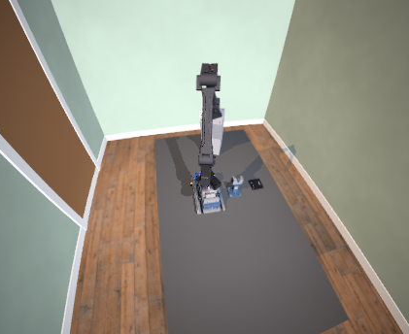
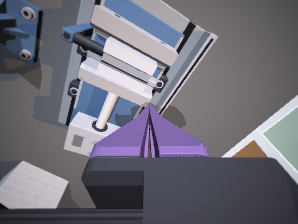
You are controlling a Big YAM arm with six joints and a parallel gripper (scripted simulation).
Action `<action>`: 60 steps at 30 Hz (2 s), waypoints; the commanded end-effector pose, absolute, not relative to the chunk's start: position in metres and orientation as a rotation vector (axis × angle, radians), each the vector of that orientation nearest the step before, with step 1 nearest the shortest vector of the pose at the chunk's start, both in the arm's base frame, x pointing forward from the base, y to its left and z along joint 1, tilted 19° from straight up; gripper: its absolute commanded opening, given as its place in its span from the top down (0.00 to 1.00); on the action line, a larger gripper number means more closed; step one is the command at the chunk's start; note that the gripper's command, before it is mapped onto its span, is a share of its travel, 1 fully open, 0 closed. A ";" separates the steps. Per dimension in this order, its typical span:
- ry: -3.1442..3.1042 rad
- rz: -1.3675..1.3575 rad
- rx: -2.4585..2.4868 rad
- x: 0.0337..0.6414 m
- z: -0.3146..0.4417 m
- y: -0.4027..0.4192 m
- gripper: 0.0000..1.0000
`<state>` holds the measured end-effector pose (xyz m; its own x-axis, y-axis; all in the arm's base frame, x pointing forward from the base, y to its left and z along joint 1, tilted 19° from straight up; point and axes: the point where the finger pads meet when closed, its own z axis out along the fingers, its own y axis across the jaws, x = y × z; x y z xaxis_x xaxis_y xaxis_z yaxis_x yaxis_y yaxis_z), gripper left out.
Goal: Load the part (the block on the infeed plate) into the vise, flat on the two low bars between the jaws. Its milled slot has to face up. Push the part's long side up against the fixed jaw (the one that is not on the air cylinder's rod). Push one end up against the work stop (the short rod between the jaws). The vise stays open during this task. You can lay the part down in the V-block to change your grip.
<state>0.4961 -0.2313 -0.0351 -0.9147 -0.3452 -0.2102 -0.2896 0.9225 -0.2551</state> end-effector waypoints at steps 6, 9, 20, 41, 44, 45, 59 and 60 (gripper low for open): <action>2.826 -0.265 0.023 0.508 -0.020 -0.249 1.00; 2.833 -0.236 0.144 0.507 -0.029 -0.250 1.00; 2.819 -0.218 0.242 0.506 -0.027 -0.247 1.00; 2.819 -0.219 0.240 0.506 -0.027 -0.247 1.00; 2.819 -0.219 0.240 0.506 -0.027 -0.247 1.00; 2.819 -0.219 0.240 0.506 -0.027 -0.247 1.00; 2.818 -0.219 0.240 0.508 -0.031 -0.248 1.00; 2.812 -0.222 0.240 0.509 -0.030 -0.249 1.00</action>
<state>0.5003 -0.2413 -0.0330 -0.9465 0.1253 -0.2975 0.1692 0.9774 -0.1265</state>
